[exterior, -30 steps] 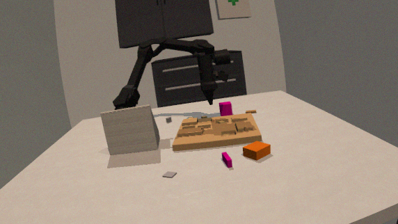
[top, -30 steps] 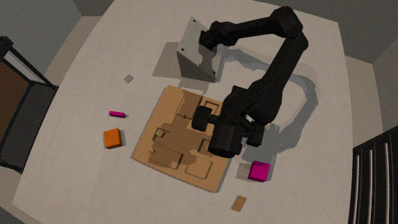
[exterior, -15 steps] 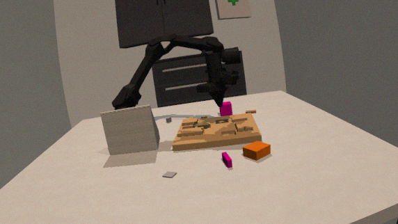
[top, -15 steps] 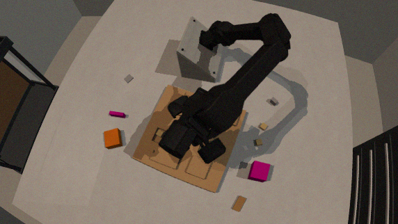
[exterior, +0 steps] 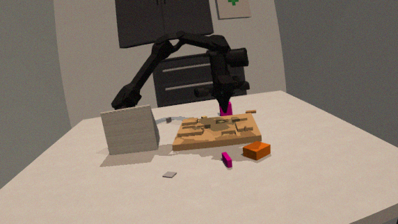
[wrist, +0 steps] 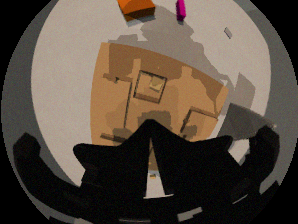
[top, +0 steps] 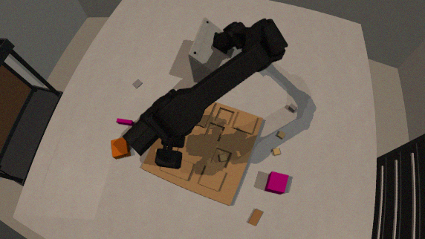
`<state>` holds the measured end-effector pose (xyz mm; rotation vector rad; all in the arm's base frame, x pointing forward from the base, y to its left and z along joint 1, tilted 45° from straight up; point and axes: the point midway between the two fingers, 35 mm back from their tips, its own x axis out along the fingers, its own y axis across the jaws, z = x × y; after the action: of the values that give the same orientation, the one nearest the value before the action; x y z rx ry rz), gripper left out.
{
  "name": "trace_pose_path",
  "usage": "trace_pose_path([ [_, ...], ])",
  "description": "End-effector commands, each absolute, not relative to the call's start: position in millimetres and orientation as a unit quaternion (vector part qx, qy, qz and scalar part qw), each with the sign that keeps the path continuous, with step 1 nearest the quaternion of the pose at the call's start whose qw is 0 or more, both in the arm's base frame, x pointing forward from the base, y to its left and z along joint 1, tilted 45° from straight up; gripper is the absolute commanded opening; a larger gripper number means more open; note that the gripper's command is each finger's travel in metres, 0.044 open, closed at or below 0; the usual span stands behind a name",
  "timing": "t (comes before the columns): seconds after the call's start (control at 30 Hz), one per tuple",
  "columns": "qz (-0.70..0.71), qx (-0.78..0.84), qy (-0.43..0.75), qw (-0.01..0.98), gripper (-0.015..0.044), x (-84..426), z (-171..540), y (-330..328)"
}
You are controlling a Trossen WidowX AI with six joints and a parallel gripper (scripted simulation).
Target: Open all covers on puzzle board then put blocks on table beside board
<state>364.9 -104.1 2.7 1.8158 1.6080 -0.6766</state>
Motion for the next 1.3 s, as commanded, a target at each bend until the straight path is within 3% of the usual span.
trace_pose_path([
  [0.0, -0.32, 0.717, 0.577, 0.224, 0.0, 358.4, -17.8, -122.5],
  [0.3, -0.382, 0.74, 0.537, 0.133, 0.0, 351.8, -32.6, -133.6],
  [0.8, -0.641, 0.645, 0.154, -0.386, 0.0, 349.2, -30.5, -130.8],
  [1.27, -0.646, 0.633, 0.134, -0.406, 0.0, 349.1, -30.4, -130.7],
])
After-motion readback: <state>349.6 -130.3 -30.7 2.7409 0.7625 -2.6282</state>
